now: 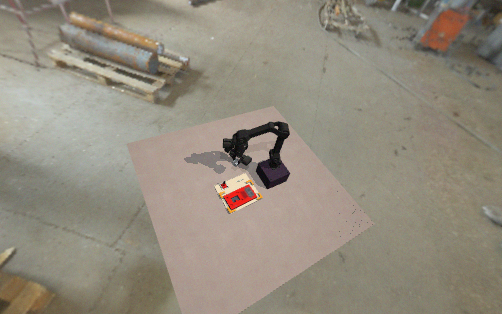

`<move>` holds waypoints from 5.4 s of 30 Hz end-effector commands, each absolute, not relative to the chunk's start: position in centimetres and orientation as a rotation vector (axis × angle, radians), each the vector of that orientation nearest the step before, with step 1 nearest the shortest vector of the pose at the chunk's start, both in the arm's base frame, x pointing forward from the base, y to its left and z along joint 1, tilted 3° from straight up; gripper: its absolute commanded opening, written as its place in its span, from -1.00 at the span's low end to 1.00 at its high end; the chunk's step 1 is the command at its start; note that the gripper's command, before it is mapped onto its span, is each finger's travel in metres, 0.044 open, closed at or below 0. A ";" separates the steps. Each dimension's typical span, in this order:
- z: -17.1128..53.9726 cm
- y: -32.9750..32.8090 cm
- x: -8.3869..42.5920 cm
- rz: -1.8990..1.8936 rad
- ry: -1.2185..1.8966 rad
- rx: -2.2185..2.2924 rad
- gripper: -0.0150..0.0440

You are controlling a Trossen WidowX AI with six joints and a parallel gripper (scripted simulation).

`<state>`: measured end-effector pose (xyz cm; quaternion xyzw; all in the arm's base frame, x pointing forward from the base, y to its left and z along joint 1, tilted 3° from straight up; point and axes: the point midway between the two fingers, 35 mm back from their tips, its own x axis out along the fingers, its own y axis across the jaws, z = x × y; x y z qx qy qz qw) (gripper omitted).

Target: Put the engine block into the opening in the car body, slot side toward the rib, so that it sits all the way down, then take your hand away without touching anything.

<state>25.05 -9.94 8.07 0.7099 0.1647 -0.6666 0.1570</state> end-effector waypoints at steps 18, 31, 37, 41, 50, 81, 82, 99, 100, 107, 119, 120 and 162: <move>7.3 -6.6 28.4 -1.478 0.933 1.609 -0.49; 6.4 -3.7 30.4 -1.159 1.168 1.279 -0.49; 5.9 -2.3 31.2 -1.008 1.254 1.122 -0.49; 5.6 -1.3 31.7 -0.906 1.304 1.016 -0.49; 4.8 1.1 32.7 -0.675 1.393 0.775 -0.49; 2.1 9.9 34.4 0.098 1.492 -0.035 -0.49; 2.1 9.9 34.4 0.101 1.492 -0.039 -0.40; 2.1 9.9 34.4 0.099 1.492 -0.037 0.05; 2.1 9.9 34.4 0.099 1.492 -0.037 0.05; 2.1 9.9 34.4 0.099 1.492 -0.037 0.05; 2.1 10.0 34.4 0.057 1.494 0.009 0.05; 2.1 10.0 34.4 0.057 1.494 0.009 0.05; 1.9 10.0 34.6 0.117 1.490 -0.055 0.05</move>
